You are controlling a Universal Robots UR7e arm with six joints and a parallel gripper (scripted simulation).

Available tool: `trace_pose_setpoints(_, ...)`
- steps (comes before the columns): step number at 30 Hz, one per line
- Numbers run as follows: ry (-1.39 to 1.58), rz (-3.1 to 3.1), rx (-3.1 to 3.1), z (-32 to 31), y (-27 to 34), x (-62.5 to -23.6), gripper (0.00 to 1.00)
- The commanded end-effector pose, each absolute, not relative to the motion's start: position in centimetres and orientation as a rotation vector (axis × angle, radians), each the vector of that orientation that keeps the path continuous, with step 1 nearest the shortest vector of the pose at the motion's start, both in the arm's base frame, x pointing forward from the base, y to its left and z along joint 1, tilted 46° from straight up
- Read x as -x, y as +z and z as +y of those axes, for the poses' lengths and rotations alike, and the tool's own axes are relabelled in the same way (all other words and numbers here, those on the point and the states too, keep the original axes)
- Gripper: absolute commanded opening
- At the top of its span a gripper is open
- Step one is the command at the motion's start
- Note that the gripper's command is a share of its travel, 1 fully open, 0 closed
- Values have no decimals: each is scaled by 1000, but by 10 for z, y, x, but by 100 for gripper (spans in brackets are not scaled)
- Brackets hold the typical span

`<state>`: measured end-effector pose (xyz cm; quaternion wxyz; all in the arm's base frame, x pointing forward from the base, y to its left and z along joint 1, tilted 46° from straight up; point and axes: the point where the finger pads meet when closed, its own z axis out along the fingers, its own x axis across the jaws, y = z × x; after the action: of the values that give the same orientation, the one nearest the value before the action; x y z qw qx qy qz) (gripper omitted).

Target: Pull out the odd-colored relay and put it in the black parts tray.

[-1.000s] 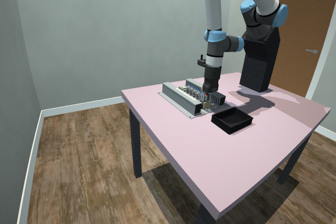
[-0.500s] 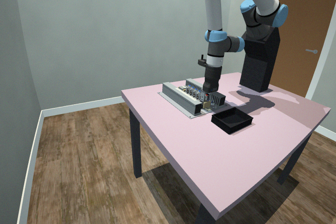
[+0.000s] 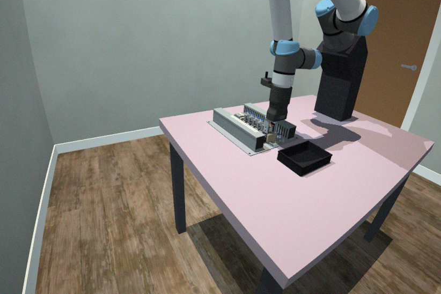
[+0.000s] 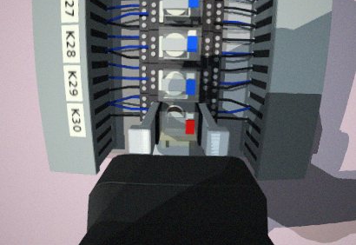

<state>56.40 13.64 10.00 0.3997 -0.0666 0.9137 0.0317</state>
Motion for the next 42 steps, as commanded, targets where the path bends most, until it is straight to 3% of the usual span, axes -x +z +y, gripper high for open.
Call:
trace_pose_setpoints(1, 81, 2299, 168, 137, 100, -564, 0)
trace_pose_setpoints(42, 77, 2362, 173, 137, 102, -565, 0)
